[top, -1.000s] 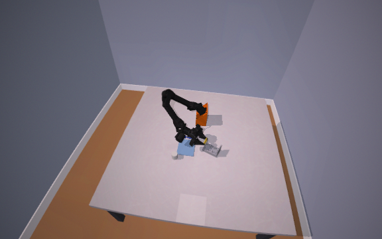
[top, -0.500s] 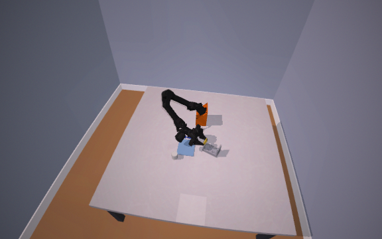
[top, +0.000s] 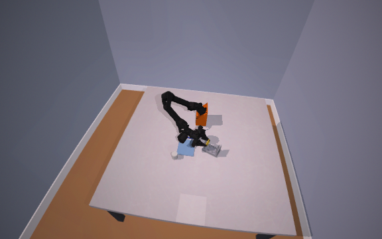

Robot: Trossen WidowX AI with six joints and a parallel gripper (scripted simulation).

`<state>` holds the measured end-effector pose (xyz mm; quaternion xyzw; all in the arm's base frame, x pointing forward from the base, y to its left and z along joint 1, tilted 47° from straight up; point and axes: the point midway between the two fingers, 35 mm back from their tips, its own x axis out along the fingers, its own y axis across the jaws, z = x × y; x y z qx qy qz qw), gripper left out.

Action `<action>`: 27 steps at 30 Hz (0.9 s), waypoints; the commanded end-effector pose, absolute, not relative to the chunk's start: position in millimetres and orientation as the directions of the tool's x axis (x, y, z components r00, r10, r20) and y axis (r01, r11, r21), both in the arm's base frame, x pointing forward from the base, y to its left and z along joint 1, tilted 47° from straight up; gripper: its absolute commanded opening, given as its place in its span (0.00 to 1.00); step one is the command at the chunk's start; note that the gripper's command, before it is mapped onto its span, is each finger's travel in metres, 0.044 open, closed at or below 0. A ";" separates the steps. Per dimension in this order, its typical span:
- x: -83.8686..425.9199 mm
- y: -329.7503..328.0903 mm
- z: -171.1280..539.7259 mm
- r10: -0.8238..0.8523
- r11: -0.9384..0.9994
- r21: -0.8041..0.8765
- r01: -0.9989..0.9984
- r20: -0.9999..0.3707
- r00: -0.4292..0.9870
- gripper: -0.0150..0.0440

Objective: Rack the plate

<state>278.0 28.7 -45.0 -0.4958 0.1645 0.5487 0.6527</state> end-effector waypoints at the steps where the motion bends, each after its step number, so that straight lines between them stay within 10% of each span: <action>1: 280.0 31.8 -48.2 0.553 -0.092 -0.466 -0.880 -0.759 0.344 0.25; 27: 284.5 25.2 -65.9 0.551 -0.096 -0.461 -0.882 -0.763 0.339 0.34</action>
